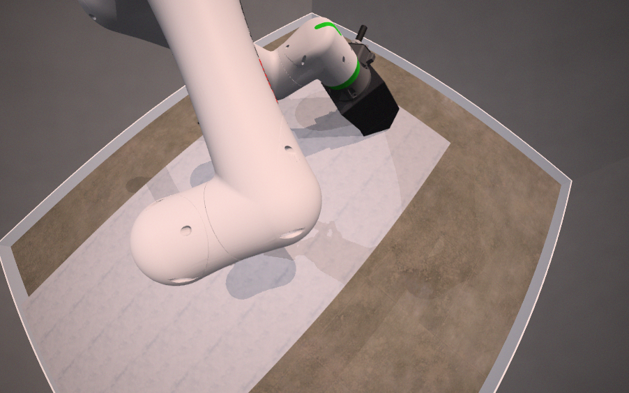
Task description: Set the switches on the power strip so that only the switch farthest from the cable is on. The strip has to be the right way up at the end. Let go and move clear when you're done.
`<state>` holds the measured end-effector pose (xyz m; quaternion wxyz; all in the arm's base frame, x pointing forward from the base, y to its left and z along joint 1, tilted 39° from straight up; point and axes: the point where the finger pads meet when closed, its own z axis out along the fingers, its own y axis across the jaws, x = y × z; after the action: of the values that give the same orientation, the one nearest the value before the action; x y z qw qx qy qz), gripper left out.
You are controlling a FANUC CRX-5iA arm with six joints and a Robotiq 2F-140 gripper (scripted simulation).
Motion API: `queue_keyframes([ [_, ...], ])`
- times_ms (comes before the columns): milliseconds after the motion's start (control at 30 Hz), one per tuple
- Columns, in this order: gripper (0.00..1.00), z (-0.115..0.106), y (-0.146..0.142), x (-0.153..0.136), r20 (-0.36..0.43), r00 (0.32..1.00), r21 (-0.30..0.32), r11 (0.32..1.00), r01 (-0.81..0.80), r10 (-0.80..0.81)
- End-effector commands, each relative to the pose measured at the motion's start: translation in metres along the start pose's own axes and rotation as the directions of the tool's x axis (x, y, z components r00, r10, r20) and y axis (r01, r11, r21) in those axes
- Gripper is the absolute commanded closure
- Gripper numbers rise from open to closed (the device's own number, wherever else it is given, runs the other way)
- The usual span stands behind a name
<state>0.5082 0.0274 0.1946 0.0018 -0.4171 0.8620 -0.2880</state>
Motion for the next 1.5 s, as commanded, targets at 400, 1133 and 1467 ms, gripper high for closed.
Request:
queue_keyframes([
  [400, 0.00, -0.0012, 0.0061, -0.0113, 0.029, 0.973, 0.072, 0.970, -0.231, 0.230],
  [1133, 0.00, -0.0012, 0.0063, -0.0117, 0.030, 0.971, 0.074, 0.968, -0.239, 0.237],
  [1467, 0.00, -0.0012, 0.0063, -0.0117, 0.030, 0.971, 0.074, 0.968, -0.239, 0.237],
])
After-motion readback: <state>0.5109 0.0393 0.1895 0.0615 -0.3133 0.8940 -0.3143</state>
